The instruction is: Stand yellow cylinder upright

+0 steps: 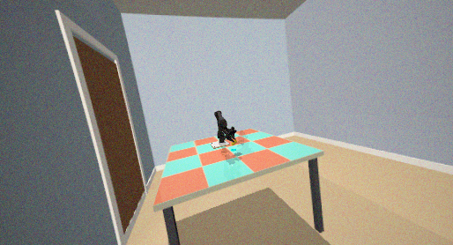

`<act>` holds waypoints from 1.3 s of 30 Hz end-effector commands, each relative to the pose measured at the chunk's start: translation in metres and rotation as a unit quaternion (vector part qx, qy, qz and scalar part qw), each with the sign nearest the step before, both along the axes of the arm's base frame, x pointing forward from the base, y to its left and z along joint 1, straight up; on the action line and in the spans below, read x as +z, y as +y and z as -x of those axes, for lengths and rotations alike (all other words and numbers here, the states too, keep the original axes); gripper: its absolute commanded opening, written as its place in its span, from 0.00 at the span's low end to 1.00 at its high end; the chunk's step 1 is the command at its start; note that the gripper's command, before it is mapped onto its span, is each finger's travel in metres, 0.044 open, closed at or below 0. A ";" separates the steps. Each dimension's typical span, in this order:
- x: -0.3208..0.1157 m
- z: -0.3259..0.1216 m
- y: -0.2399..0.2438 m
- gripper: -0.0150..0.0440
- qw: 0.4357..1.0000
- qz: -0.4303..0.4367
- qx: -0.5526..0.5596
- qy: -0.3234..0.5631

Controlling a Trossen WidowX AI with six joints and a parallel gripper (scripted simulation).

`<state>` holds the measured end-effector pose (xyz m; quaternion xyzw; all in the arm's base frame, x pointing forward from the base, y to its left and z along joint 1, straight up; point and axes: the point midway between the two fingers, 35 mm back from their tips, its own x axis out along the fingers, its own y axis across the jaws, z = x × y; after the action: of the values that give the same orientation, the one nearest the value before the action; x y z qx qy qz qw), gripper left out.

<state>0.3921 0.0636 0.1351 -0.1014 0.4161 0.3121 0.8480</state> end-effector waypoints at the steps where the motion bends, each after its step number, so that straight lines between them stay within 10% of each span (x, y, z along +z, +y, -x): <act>1: 0.002 0.000 0.000 0.43 1.000 -0.010 -0.003 -0.010; 39: 0.004 -0.002 -0.010 0.43 0.991 -0.098 -0.010 -0.096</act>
<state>0.3951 0.0542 0.1372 -0.0470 0.3100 0.3303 0.8903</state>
